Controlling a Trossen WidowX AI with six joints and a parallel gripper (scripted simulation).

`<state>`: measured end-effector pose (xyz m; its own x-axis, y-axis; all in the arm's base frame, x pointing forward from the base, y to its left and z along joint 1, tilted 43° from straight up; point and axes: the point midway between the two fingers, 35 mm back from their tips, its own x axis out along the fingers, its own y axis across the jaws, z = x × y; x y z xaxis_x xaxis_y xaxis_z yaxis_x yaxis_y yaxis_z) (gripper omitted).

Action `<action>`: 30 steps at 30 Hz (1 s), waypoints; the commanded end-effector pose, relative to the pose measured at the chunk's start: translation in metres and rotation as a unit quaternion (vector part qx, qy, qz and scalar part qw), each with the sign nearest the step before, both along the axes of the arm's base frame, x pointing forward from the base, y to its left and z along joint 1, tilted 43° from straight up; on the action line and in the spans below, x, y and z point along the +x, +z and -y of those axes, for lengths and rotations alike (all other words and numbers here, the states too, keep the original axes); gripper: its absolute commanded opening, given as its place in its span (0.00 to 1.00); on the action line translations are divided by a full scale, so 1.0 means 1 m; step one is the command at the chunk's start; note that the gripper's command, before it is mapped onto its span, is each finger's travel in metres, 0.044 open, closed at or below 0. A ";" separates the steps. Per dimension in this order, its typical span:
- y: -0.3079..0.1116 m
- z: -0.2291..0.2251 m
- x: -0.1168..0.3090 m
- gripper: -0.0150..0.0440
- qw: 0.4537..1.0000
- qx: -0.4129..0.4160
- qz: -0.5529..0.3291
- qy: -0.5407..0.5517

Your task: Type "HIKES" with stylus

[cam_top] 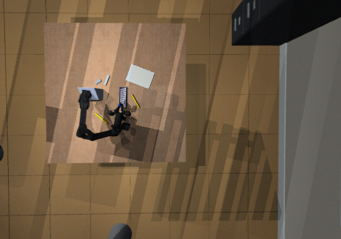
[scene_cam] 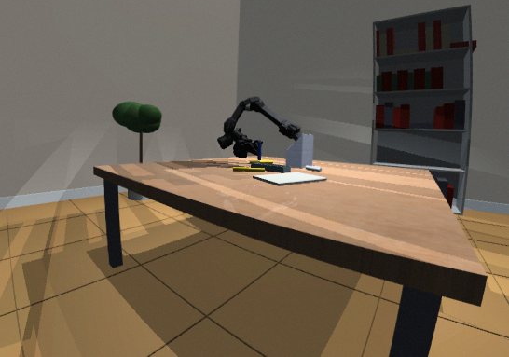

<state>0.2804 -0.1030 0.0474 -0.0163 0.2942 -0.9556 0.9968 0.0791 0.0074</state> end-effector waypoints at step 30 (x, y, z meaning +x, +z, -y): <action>0.025 -0.022 -0.002 0.36 1.000 -0.003 0.003 0.007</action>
